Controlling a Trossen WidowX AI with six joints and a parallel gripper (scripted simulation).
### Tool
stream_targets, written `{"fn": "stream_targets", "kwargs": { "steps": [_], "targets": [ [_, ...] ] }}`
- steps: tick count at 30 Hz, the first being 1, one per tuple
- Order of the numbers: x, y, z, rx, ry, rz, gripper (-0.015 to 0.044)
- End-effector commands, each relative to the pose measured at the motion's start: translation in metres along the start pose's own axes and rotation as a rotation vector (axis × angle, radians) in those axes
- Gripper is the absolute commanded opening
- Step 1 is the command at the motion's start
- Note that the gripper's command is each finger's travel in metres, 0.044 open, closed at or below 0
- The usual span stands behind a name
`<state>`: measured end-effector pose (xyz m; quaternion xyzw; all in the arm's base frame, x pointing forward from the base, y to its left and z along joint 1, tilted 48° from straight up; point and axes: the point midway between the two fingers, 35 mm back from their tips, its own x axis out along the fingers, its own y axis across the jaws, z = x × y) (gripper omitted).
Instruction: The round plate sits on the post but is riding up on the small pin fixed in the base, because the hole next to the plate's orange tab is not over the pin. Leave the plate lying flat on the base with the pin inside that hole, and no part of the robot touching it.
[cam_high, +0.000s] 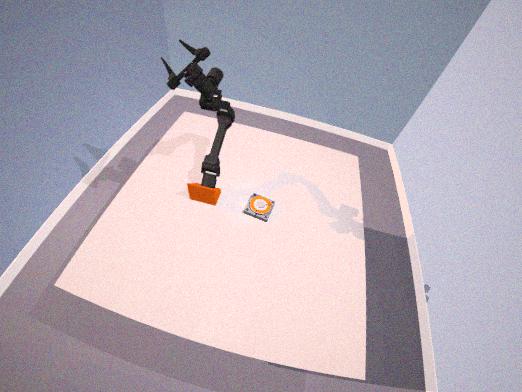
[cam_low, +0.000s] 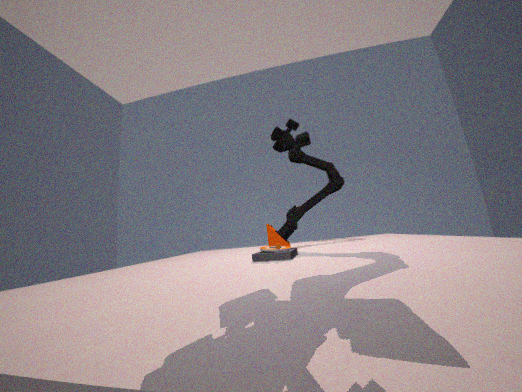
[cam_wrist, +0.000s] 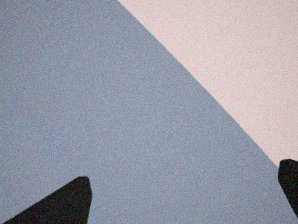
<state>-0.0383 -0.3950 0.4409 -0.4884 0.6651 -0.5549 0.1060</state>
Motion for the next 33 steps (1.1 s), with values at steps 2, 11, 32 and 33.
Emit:
{"fn": "stream_targets", "kwargs": {
  "steps": [2,11,32,33],
  "targets": [
    [-0.005,-0.001,0.02,0.029,-0.068,0.002,0.0347],
    [-0.083,0.0,0.181,0.201,-0.661,0.117,0.0111],
    [-0.417,0.054,0.309,0.146,-1.648,1.029,0.0],
    [-0.423,0.055,0.308,0.138,-1.657,1.053,0.0]
  ]
}}
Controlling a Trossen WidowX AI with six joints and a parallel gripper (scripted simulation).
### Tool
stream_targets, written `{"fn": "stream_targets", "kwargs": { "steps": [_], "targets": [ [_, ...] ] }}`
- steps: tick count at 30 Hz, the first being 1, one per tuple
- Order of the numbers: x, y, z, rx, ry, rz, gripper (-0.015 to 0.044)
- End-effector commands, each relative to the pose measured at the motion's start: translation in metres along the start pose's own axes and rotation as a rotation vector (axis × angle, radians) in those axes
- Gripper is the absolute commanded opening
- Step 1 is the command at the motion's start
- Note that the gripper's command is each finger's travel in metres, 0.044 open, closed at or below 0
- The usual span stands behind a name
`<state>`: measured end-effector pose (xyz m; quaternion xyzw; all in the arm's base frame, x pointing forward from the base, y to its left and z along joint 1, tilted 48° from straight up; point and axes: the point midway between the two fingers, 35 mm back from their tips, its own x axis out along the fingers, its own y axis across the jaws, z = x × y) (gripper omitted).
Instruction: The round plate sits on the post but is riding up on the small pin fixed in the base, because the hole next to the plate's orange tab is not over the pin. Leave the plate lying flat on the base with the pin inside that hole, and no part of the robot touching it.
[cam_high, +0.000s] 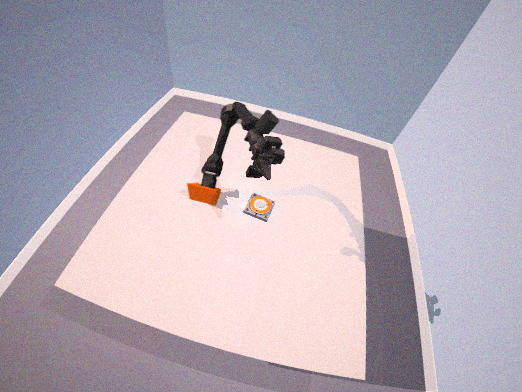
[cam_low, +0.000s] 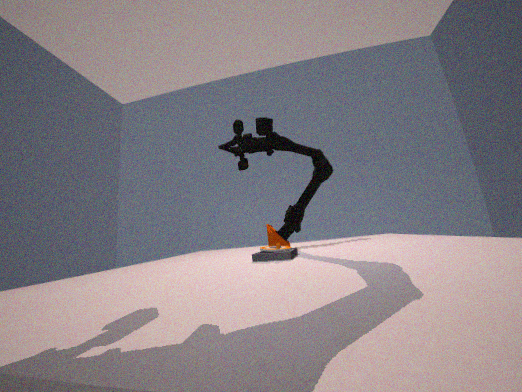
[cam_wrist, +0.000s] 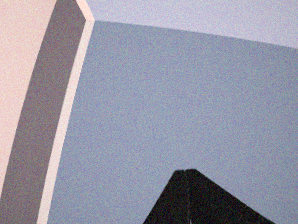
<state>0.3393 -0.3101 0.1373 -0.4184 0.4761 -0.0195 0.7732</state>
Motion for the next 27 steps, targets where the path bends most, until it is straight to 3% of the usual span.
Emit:
{"fn": "stream_targets", "kwargs": {
  "steps": [1,9,15,19,27],
  "targets": [
    [0.01,0.05,0.043,0.081,-0.096,0.225,0.0],
    [-0.013,0.166,0.123,0.289,-0.155,0.793,0.0],
    [-0.072,0.251,0.171,0.487,0.031,1.289,0.0],
    [-0.101,0.277,0.186,0.569,0.176,1.467,0.0],
    [-0.103,0.279,0.187,0.576,0.19,1.482,0.0]
  ]
}}
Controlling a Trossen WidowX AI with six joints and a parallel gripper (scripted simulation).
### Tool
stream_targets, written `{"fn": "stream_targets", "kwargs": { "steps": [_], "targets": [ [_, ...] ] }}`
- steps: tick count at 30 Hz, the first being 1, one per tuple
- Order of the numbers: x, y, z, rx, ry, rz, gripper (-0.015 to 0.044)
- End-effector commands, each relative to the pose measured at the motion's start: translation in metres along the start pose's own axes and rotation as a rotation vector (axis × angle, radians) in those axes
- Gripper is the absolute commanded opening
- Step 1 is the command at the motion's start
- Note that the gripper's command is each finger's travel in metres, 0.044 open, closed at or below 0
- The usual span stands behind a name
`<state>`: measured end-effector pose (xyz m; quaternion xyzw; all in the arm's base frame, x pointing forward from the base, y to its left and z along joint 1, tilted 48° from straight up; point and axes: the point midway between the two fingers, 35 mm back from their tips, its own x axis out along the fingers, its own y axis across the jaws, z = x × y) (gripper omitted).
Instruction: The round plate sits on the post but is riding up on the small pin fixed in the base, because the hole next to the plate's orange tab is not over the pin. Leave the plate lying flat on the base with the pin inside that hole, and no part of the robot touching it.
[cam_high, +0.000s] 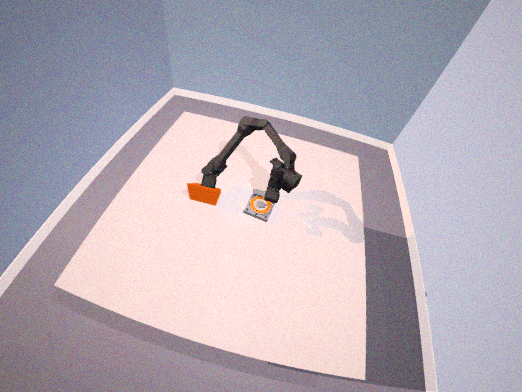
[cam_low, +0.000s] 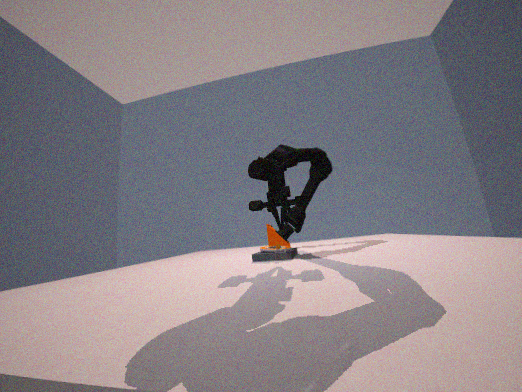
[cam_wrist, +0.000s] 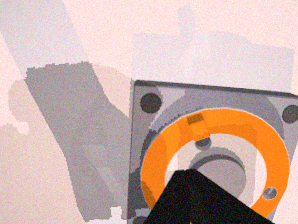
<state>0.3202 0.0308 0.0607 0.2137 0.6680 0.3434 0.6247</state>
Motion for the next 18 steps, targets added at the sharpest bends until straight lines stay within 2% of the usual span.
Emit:
{"fn": "stream_targets", "kwargs": {
  "steps": [1,12,18],
  "targets": [
    [0.0,0.003,0.001,0.023,0.001,0.017,0.0],
    [0.044,0.003,0.002,0.022,0.001,0.019,0.0],
    [0.048,0.003,0.002,0.022,0.001,0.02,0.0]
  ]
}}
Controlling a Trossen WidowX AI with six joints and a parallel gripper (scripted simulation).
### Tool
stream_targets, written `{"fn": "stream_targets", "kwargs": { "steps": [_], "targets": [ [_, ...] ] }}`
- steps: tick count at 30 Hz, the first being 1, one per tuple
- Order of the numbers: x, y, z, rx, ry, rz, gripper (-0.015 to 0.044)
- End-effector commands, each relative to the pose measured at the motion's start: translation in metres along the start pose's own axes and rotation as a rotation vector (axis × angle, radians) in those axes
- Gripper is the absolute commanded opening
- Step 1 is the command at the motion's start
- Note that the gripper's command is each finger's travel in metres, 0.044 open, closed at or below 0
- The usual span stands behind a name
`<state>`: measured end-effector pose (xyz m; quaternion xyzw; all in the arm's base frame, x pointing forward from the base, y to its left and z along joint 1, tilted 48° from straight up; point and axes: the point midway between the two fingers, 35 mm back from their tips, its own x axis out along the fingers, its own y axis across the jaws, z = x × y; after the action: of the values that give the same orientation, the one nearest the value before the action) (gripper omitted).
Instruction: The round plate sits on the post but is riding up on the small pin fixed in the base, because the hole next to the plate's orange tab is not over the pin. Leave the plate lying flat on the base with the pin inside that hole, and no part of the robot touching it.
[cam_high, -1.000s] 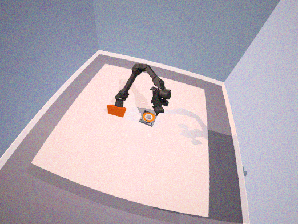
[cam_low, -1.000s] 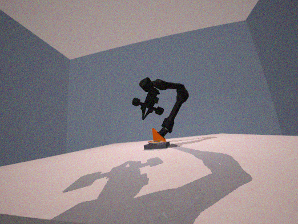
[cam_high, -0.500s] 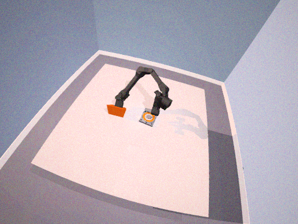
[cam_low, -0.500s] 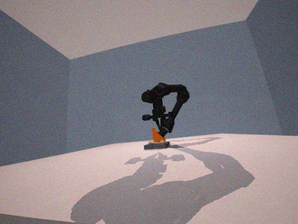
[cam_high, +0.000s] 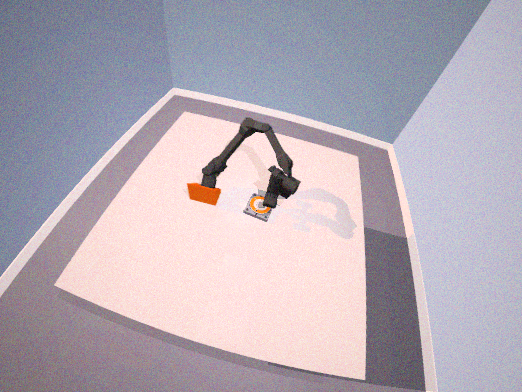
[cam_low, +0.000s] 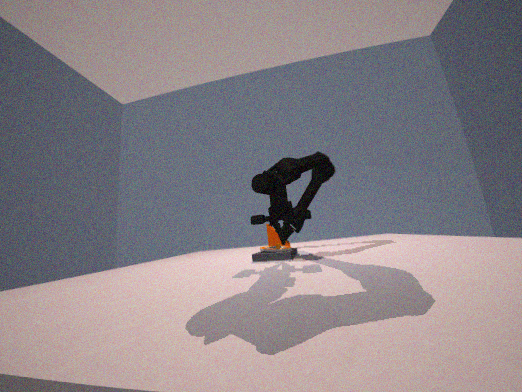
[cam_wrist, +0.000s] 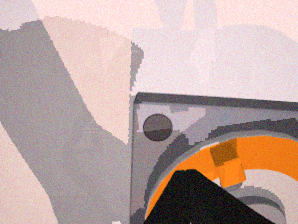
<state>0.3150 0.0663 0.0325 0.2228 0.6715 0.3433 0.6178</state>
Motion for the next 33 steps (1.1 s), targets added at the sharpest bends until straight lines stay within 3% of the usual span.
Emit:
{"fn": "stream_targets", "kwargs": {
  "steps": [1,33],
  "targets": [
    [0.002,-0.001,0.001,0.005,-0.007,0.004,0.0],
    [0.003,-0.03,0.011,0.004,-0.007,0.003,0.0]
  ]
}}
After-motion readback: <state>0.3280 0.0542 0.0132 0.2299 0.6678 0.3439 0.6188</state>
